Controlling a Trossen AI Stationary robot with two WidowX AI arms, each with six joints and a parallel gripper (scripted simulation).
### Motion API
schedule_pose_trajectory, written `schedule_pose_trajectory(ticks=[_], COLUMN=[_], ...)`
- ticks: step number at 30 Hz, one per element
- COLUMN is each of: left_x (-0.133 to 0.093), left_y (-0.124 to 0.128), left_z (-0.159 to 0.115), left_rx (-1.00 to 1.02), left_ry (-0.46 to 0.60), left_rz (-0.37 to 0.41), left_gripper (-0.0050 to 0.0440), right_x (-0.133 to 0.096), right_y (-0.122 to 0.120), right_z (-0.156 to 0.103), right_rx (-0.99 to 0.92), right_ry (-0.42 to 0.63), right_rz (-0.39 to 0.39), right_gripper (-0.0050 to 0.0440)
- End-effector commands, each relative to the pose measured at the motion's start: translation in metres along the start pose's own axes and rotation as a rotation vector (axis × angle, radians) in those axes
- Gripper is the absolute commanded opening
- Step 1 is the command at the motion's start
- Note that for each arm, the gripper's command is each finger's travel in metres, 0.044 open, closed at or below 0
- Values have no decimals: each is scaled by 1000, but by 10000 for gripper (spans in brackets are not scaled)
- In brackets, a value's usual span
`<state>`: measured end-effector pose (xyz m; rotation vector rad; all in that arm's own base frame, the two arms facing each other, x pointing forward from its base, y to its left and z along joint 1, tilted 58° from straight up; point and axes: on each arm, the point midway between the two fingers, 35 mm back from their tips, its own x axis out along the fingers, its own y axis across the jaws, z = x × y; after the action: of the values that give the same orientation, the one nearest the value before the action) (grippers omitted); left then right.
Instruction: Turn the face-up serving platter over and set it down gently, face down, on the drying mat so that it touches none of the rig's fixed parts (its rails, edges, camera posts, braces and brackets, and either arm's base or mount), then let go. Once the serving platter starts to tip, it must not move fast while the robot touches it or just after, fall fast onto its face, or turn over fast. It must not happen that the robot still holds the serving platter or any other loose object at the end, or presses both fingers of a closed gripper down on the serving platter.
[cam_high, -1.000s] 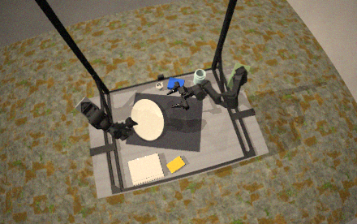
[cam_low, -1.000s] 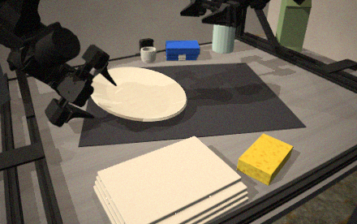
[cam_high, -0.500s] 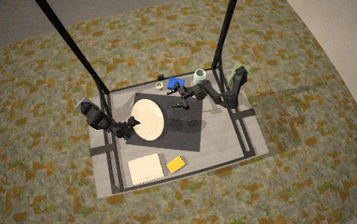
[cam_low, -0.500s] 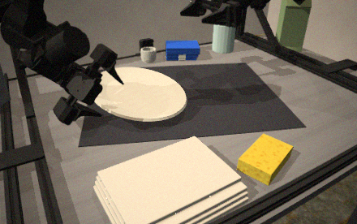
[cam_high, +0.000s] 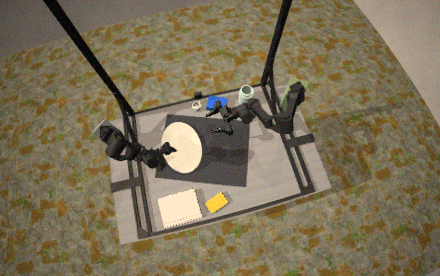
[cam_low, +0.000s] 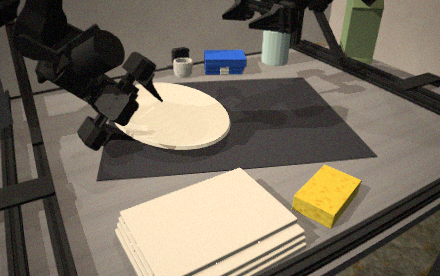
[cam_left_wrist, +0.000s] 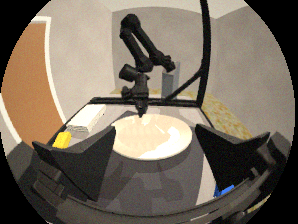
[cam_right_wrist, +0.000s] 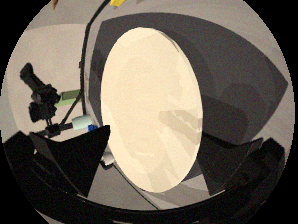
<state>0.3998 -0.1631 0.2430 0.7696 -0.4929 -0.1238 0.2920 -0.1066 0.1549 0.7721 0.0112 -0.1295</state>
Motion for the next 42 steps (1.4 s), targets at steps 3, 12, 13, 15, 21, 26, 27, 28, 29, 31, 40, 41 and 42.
schedule_pose_trajectory(ticks=[3, 12, 13, 15, 21, 26, 27, 28, 29, 31, 40, 41, 42], left_x=[0, 0, 0, 0, 0, 0, 0, 0, 0, 0, 0, 0, 0], left_y=[1, 1, 1, 1, 1, 1, 1, 1, 1, 1, 1, 1, 1], left_z=[-1, -1, -1, -1, -1, -1, -1, -1, -1, -1, -1, -1, -1], left_rx=[2, 2, 2, 2, 2, 2, 2, 2, 2, 2, 2, 2, 2], left_ry=[4, 4, 4, 4, 4, 4, 4, 4, 4, 4, 4, 4, 4], left_rz=[5, 5, 5, 5, 5, 5, 5, 5, 5, 5, 5, 5, 5], left_gripper=[440, 440, 440, 440, 440, 440, 440, 440, 440, 440, 440, 440, 440], right_x=[5, -13, -15, -19, -29, -39, -41, -41, -41, -43, -54, -54, -55], right_y=[6, 18, 21, 28, 44, 64, 68, 68, 68, 71, 104, 106, 108], right_z=[1, 0, 0, 0, 0, 1, 1, 1, 1, 1, 0, 0, 0], right_rx=[2, 3, 3, 3, 2, -1, -1, -1, -1, 1, 1, 1, 1], right_ry=[-4, -4, -4, -4, -3, -9, -9, -9, -9, -6, -3, -4, -4], right_rz=[-3, -2, -2, -2, 31, 39, 39, 39, 39, 58, 70, 88, 95], right_gripper=[440, 440, 440, 440, 440, 440, 440, 440, 440, 440, 440, 440, 440])
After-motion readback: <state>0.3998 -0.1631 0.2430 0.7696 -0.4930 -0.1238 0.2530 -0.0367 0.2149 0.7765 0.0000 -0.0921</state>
